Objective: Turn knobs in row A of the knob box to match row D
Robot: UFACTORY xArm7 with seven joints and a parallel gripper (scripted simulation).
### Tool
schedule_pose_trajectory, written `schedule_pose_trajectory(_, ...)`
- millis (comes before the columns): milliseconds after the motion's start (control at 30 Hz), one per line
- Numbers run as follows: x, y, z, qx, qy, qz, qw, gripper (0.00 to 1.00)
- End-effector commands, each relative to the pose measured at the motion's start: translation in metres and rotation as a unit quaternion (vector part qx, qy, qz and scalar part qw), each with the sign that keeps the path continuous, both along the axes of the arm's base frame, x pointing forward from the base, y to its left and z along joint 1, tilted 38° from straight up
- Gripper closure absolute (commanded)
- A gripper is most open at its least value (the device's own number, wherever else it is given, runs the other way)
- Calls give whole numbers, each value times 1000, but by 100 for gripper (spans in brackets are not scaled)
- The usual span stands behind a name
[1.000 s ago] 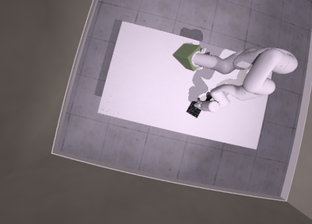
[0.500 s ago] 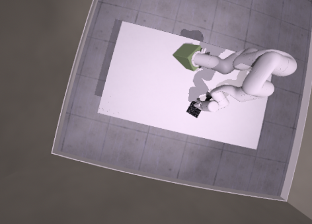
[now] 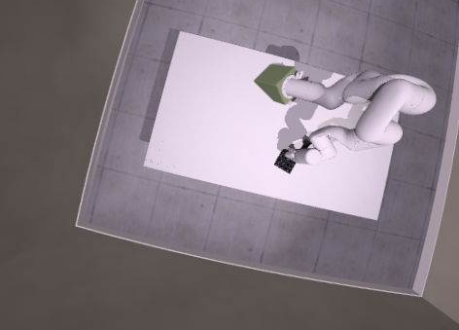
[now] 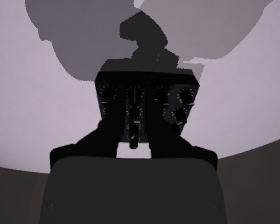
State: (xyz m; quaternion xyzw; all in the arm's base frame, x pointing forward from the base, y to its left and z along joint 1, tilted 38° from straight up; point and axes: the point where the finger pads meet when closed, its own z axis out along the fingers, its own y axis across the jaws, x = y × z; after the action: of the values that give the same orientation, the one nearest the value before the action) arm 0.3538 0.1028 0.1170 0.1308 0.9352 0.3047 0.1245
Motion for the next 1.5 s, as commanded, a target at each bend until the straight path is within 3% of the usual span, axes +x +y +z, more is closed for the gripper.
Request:
schedule_pose_trajectory(0, 1, 0, 1, 0, -1, -1, 1000, 81)
schedule_pose_trajectory(1033, 1, 0, 1, 0, -1, -1, 1000, 81)
schedule_pose_trajectory(1067, 1, 0, 1, 0, -1, -1, 1000, 92)
schedule_pose_trajectory(1467, 1, 0, 1, 0, -1, -1, 1000, 92)
